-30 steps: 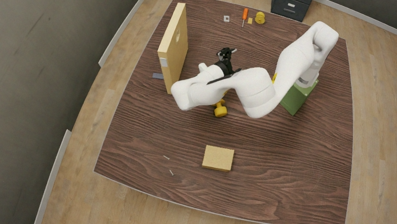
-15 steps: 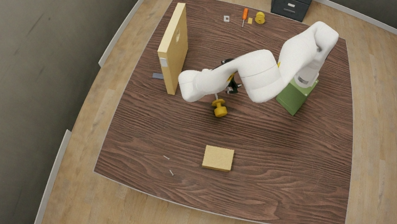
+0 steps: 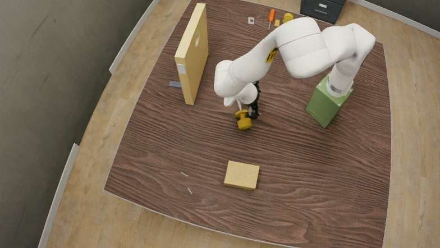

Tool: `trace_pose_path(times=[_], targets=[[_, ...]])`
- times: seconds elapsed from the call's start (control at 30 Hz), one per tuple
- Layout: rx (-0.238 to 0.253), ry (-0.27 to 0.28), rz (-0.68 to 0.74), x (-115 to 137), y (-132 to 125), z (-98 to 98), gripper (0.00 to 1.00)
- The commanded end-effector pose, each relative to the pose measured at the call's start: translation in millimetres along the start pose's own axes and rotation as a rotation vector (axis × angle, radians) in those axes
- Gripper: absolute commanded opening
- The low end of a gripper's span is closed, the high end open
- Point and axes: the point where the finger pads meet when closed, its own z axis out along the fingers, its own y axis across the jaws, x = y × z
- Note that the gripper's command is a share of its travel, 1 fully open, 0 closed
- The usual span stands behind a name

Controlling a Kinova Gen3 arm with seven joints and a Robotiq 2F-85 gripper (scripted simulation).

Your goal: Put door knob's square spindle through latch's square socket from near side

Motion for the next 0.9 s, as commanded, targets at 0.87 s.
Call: trace_pose_path(times=[0.87], targets=[[0.315,0.375,0.141,20.6,-36.6,-67.0,1.00]])
